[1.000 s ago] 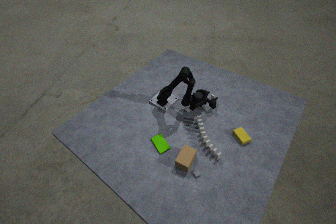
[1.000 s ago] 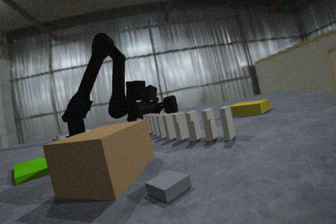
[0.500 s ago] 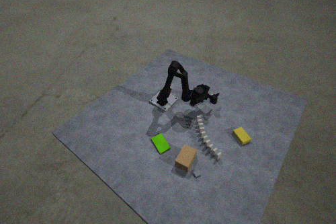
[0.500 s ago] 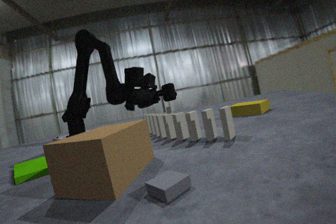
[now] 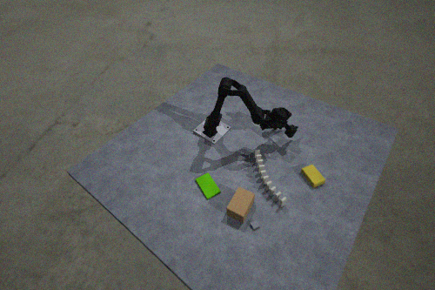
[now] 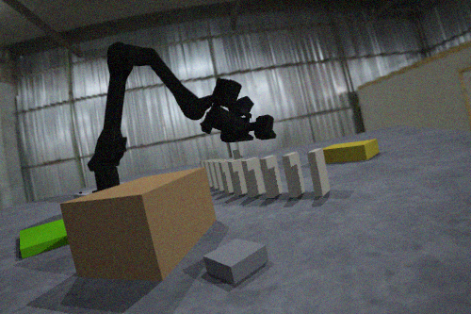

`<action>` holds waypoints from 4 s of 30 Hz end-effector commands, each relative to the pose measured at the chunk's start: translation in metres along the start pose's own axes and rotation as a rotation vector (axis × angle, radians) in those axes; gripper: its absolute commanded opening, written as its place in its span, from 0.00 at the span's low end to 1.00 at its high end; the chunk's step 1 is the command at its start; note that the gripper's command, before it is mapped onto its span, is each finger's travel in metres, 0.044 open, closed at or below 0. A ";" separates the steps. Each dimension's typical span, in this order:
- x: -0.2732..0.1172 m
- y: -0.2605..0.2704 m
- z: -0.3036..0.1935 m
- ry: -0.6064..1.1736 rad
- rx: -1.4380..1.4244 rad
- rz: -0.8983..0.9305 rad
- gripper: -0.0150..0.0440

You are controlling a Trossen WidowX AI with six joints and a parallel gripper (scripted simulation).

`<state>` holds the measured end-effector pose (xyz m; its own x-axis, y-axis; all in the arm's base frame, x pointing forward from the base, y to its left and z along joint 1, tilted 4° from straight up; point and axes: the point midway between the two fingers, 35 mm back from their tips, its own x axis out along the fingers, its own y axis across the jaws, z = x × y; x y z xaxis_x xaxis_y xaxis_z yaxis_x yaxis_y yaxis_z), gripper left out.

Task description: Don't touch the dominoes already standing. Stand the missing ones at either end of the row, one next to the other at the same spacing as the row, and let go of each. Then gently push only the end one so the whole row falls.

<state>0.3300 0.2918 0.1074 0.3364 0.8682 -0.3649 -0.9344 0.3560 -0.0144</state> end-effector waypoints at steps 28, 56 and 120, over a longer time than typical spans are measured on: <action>-0.061 0.057 0.032 1.143 -0.191 0.038 1.00; -0.032 0.053 -0.031 1.143 -0.192 0.038 1.00; -0.230 -0.024 0.022 0.835 1.349 -0.948 0.44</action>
<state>0.2848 0.1525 0.2132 0.0909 0.0061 -0.9958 -0.2510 0.9678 -0.0170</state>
